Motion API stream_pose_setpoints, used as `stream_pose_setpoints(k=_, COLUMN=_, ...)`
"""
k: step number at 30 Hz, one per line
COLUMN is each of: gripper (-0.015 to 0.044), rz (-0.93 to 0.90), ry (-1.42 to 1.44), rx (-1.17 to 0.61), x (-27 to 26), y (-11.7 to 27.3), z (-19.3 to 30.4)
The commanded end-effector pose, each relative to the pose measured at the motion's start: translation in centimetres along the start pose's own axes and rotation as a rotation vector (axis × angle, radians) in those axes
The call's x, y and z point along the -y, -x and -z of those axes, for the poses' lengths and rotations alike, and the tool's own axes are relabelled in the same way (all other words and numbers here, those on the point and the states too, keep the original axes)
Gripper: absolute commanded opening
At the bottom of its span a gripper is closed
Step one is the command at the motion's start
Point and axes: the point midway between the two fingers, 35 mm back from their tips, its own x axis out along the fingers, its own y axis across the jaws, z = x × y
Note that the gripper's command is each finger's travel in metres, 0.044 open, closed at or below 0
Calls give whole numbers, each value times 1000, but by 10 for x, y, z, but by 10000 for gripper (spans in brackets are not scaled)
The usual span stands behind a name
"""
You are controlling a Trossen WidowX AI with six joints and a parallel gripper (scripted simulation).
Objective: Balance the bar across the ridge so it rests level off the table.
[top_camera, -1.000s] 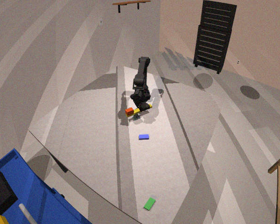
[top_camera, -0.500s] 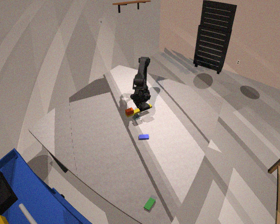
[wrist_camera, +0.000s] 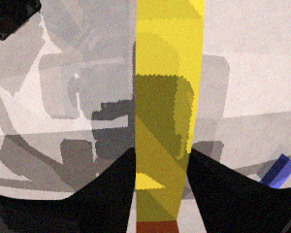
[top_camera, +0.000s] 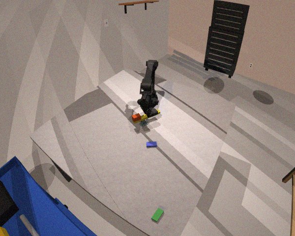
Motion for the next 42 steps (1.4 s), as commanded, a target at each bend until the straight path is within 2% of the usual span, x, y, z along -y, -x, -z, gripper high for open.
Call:
stream_pose_setpoints(k=1, gripper=0, rz=0, ry=0, rx=0, x=0, y=0, z=0)
stream_pose_setpoints(k=13, gripper=0, rz=0, ry=0, rx=0, x=0, y=0, z=0)
stream_pose_setpoints(k=19, gripper=157, rz=0, ry=0, rx=0, x=0, y=0, z=0)
stream_pose_setpoints(k=20, gripper=167, rz=0, ry=0, rx=0, x=0, y=0, z=0)
stream_pose_setpoints(k=42, gripper=169, rz=0, ry=0, rx=0, x=0, y=0, z=0)
